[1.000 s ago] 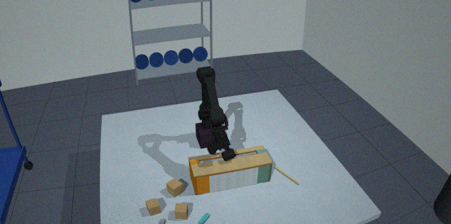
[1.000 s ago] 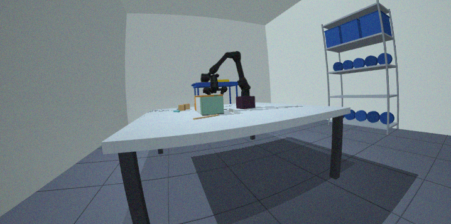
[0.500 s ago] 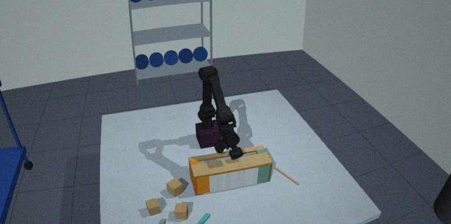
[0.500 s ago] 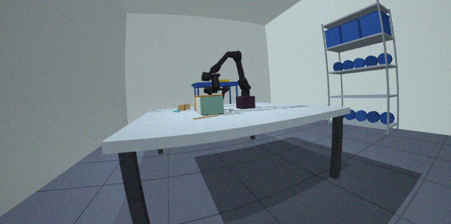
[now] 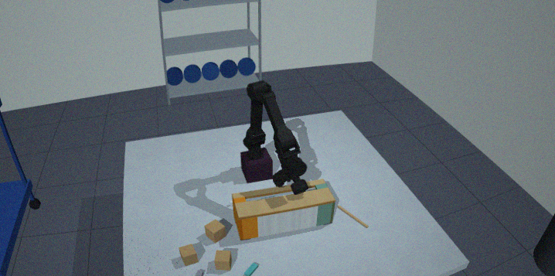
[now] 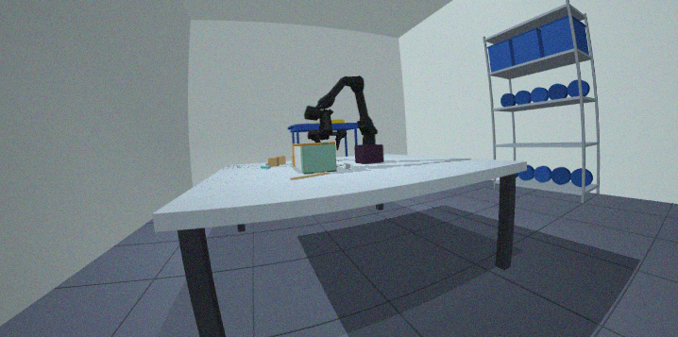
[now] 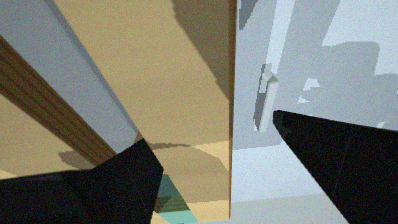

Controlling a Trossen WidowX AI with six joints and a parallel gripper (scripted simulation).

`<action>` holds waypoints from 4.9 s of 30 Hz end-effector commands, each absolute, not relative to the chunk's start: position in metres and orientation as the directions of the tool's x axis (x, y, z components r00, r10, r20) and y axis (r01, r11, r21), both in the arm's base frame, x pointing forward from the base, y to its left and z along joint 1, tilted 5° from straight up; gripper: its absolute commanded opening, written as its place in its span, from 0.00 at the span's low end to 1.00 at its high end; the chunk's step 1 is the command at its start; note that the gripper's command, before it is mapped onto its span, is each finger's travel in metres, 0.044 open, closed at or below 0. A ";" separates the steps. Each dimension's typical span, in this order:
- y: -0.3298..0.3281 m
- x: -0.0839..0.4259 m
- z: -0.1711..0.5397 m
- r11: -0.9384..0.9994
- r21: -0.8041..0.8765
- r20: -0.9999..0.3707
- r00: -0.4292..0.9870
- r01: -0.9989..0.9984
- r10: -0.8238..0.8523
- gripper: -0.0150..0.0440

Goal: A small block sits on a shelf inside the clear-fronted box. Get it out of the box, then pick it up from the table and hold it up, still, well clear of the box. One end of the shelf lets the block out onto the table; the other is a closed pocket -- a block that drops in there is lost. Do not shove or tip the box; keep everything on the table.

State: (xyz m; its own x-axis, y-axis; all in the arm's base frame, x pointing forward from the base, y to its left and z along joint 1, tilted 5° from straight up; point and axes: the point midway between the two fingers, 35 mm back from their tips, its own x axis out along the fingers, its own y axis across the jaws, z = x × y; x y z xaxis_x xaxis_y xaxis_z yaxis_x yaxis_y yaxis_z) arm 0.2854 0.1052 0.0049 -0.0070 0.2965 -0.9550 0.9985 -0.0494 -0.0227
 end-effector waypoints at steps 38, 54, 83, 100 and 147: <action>0.156 0.280 0.068 0.815 0.219 -0.973 0.052 0.536 0.227 0.74; 0.171 0.265 0.068 0.717 -0.034 -0.984 0.147 -0.696 0.097 0.74; 0.188 0.248 0.075 -0.824 -0.161 -0.950 0.311 -0.543 -0.019 0.74; 0.193 0.244 0.078 -0.999 0.025 -0.932 0.359 -0.046 -0.040 0.74; 0.191 0.238 -0.051 -0.998 0.024 -0.932 0.359 -0.049 -0.040 0.74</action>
